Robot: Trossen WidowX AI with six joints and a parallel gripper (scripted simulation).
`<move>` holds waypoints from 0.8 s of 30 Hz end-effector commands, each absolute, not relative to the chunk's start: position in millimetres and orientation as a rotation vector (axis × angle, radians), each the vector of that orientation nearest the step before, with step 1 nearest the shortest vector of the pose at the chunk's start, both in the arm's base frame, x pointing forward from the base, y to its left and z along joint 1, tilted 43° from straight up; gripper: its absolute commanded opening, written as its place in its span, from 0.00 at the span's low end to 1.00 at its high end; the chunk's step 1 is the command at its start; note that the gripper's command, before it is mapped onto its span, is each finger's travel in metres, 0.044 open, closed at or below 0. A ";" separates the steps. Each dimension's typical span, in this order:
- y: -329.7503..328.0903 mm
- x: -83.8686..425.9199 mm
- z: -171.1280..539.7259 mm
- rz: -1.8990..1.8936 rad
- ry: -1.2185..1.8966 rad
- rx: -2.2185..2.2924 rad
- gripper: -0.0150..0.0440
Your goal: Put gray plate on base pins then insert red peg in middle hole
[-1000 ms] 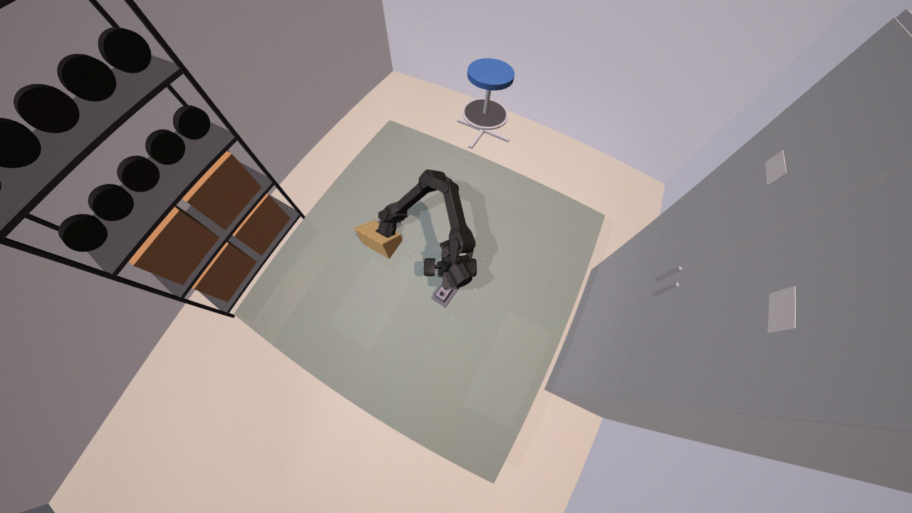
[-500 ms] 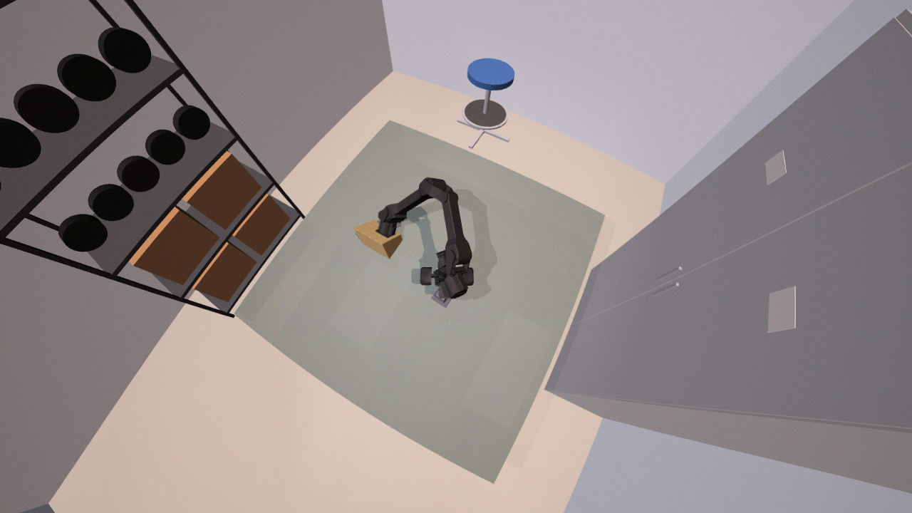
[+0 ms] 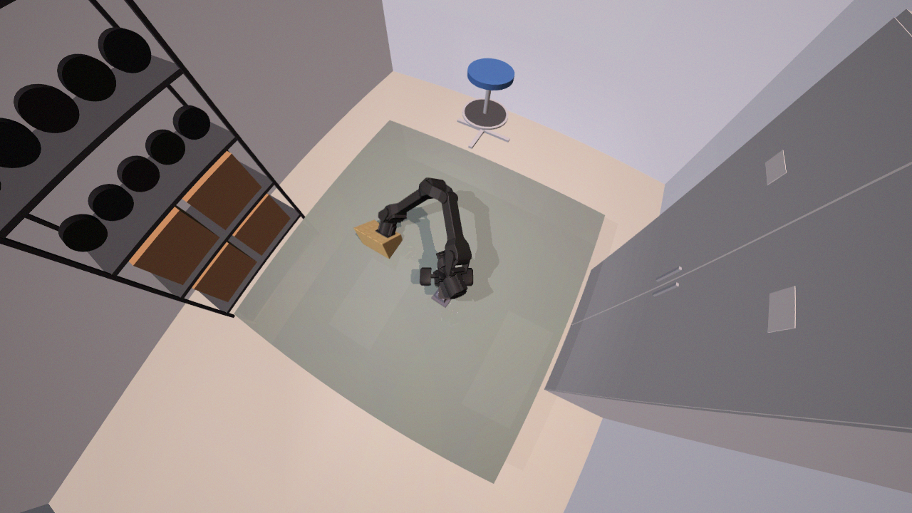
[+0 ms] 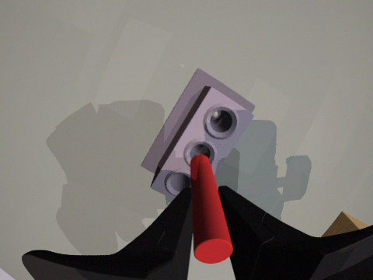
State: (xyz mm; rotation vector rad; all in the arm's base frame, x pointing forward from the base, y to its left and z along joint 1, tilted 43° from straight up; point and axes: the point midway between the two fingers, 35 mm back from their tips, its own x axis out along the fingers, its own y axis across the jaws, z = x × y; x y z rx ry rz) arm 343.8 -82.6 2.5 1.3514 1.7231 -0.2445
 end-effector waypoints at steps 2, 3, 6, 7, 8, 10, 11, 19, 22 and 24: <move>-82.8 342.8 1.7 -0.243 1.726 1.345 0.25; -82.8 342.8 1.7 -0.243 1.726 1.345 0.25; -82.8 342.8 1.7 -0.243 1.726 1.345 0.25; -82.8 342.8 1.7 -0.243 1.726 1.345 0.25; -82.8 342.8 1.7 -0.243 1.726 1.345 0.25; -82.7 343.2 2.1 -0.243 1.725 1.348 0.25; -82.7 343.4 2.3 -0.244 1.724 1.350 0.25; -83.4 342.6 1.7 -0.244 1.723 1.351 0.25; -84.2 341.6 1.0 -0.245 1.723 1.351 0.25; -84.5 341.7 0.7 -0.245 1.723 1.351 0.25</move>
